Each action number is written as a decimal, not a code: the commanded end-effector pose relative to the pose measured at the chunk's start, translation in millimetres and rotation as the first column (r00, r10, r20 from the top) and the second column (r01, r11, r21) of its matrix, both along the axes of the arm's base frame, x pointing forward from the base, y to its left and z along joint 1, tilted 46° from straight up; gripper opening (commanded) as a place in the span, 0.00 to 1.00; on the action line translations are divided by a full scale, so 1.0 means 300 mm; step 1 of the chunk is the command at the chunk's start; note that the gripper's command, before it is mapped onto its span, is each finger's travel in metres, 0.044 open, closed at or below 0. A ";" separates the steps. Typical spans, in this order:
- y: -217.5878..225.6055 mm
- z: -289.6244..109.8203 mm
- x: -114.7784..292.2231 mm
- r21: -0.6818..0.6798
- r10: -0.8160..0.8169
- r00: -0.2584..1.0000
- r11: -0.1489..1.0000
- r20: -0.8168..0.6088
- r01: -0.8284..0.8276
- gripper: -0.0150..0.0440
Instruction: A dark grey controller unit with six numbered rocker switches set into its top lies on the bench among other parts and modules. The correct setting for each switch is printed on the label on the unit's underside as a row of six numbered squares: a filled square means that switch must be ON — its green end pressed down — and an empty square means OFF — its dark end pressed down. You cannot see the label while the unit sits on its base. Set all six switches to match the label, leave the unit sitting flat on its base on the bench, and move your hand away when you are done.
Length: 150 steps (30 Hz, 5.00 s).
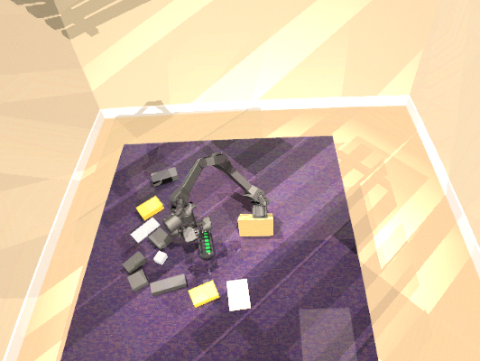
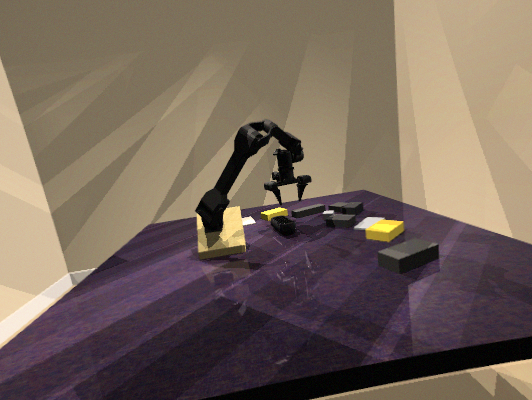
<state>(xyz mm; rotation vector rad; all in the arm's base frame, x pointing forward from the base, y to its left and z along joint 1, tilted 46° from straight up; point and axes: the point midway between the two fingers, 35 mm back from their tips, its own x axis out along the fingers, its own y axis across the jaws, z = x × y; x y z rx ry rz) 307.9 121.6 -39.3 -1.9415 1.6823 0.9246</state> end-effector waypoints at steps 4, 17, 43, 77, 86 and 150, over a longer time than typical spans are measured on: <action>0.003 -0.039 0.010 -0.006 -0.038 0.999 0.999 -0.033 0.037 0.87; 0.000 -0.243 0.025 -0.082 -0.213 0.958 0.976 -0.193 0.201 0.29; -0.057 -0.301 0.032 -0.083 -0.211 0.958 0.977 -0.193 0.199 0.25; -0.128 -0.367 0.023 -0.085 -0.214 0.958 0.976 -0.192 0.201 0.25; -0.130 -0.366 0.011 -0.085 -0.214 0.958 0.976 -0.192 0.201 0.25; -0.129 -0.340 -0.127 -0.067 -0.202 0.963 0.979 -0.177 0.193 0.25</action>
